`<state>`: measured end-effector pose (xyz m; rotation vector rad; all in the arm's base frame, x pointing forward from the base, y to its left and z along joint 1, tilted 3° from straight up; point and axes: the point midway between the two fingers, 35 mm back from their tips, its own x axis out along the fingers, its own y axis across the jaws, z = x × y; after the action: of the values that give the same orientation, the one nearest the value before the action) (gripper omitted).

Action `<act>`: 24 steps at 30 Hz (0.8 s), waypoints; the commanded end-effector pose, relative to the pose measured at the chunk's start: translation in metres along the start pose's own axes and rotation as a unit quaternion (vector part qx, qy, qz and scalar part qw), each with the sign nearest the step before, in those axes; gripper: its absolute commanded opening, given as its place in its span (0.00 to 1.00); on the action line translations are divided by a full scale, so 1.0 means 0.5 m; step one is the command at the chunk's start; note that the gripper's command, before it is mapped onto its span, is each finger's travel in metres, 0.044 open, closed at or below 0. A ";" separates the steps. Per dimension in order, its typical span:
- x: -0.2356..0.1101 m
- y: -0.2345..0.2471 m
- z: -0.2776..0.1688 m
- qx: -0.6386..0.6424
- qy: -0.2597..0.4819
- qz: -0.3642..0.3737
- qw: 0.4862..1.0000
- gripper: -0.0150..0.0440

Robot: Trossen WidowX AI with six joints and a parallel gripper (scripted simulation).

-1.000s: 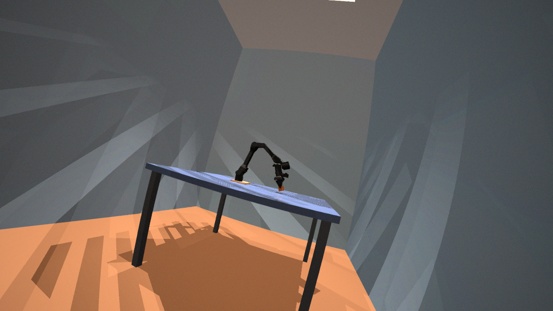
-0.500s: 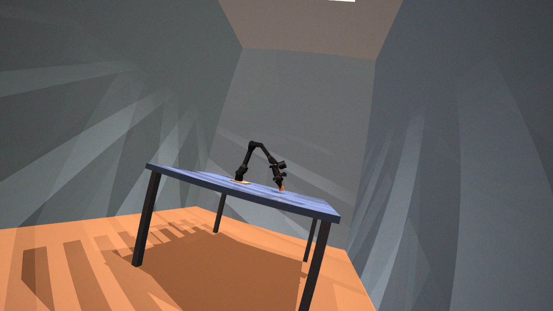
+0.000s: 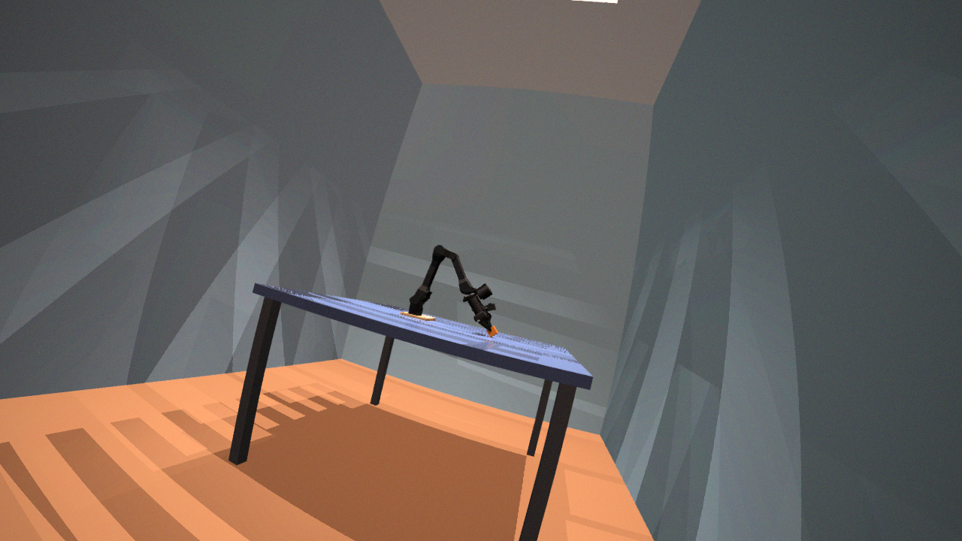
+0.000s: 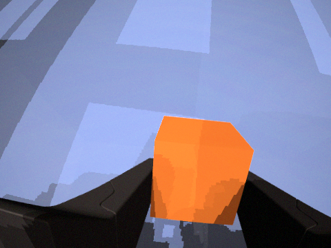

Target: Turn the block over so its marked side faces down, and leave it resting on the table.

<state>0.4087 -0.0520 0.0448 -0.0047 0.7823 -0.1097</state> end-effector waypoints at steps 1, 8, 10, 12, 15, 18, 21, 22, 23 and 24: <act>0.004 0.001 -0.007 -0.001 -0.024 0.003 1.000 0.25; 0.001 0.001 -0.018 -0.002 -0.080 0.003 0.997 0.25; -0.002 0.001 -0.021 -0.002 -0.096 0.003 0.995 0.25; -0.006 0.001 -0.025 -0.003 -0.112 0.003 0.994 0.25; -0.012 0.001 -0.028 -0.003 -0.131 0.003 0.991 0.25; -0.013 0.001 -0.028 -0.003 -0.134 0.003 0.991 0.25; -0.017 0.001 -0.025 -0.003 -0.145 0.003 0.989 0.25; -0.017 0.001 -0.025 -0.003 -0.145 0.003 0.989 0.25; -0.017 0.001 -0.025 -0.003 -0.145 0.003 0.989 0.25; -0.017 0.001 -0.025 -0.003 -0.145 0.003 0.989 0.25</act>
<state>0.3938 -0.0510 0.0412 -0.0222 0.4989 -0.1062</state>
